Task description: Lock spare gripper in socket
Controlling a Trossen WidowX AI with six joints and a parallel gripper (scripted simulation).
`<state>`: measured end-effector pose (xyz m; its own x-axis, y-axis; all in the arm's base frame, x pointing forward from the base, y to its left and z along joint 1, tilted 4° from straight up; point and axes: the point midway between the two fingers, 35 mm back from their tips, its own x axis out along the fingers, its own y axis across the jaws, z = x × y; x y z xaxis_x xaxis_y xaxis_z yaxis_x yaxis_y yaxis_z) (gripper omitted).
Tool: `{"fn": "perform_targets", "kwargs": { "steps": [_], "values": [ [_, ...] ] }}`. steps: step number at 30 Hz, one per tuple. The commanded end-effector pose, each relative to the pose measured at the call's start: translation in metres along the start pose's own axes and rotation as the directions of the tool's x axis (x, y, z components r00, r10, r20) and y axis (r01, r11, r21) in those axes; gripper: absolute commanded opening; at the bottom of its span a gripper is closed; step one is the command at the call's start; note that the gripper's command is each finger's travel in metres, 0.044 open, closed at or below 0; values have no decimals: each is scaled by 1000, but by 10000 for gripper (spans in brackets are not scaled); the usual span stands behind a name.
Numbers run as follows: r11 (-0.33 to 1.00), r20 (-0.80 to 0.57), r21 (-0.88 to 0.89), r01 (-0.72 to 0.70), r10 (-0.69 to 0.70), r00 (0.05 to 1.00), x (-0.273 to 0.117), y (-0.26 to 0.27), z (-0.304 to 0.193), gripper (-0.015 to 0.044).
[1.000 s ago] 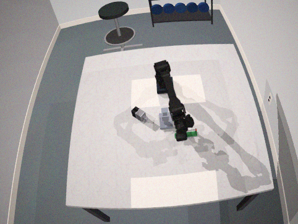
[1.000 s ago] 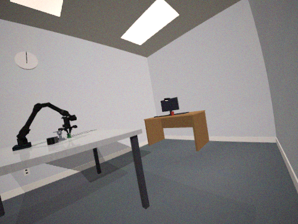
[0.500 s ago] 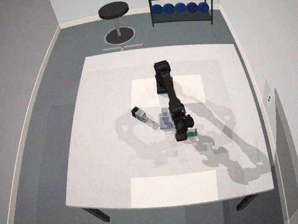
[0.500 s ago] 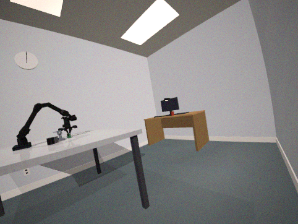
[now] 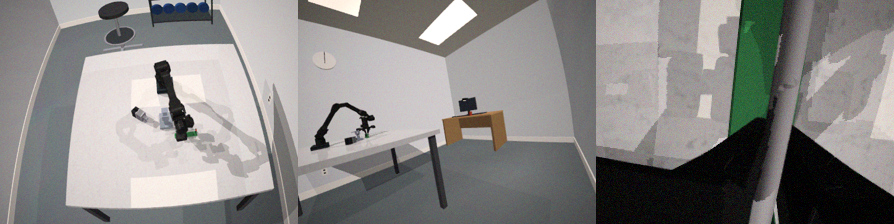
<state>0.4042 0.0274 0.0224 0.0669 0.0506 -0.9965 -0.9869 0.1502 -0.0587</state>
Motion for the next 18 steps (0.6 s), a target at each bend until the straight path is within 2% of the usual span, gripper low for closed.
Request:
{"fn": "perform_targets", "kwargs": {
  "steps": [1, 8, 18],
  "values": [
    [1000, -2, -5, -10, 10, 1000, 5, 2, -1, 0],
    [1000, 0, 0, 0, 0, 1000, 0, 0, 0, 0],
    [1000, 0, 0, 0, 0, 1000, 0, 0, 0, 263]
  ]
}}
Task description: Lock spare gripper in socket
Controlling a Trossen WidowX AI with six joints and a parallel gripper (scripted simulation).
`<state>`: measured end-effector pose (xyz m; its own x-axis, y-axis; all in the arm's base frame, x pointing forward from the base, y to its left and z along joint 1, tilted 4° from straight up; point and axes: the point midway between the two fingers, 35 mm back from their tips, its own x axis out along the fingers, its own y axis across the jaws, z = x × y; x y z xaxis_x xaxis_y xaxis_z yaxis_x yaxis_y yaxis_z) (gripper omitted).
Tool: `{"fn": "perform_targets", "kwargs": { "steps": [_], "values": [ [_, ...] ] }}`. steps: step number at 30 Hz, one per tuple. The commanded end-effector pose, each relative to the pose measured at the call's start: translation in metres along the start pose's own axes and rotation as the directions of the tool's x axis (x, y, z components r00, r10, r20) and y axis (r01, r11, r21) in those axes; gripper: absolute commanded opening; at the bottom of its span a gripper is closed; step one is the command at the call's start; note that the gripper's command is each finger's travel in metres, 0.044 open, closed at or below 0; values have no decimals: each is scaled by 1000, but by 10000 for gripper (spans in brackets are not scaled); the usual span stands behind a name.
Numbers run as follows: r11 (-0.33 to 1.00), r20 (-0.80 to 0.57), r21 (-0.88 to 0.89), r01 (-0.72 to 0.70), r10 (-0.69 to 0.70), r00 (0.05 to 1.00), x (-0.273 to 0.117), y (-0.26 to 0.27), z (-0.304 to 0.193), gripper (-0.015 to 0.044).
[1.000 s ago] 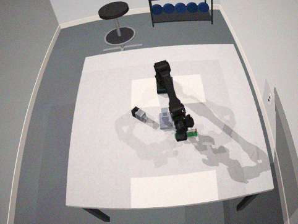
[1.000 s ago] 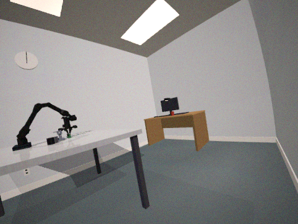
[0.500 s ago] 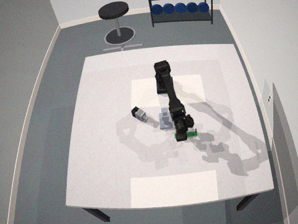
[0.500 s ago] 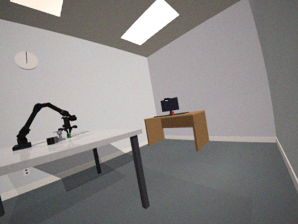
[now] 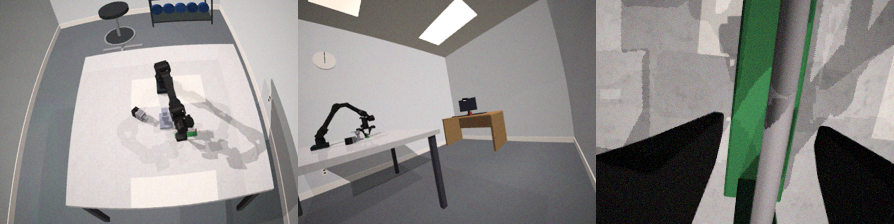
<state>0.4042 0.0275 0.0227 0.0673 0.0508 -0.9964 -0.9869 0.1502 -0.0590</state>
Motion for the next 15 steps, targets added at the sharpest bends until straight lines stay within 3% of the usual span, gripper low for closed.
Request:
{"fn": "perform_targets", "kwargs": {
  "steps": [1, 7, 15],
  "values": [
    [1000, 0, 0, 0, 0, 1000, 0, 0, 0, 289],
    [1000, -1, -1, -5, 5, 1000, -15, 1, 2, 440],
    [1000, 0, -5, -2, 2, 1000, -39, 0, 5, 440]
  ]
}}
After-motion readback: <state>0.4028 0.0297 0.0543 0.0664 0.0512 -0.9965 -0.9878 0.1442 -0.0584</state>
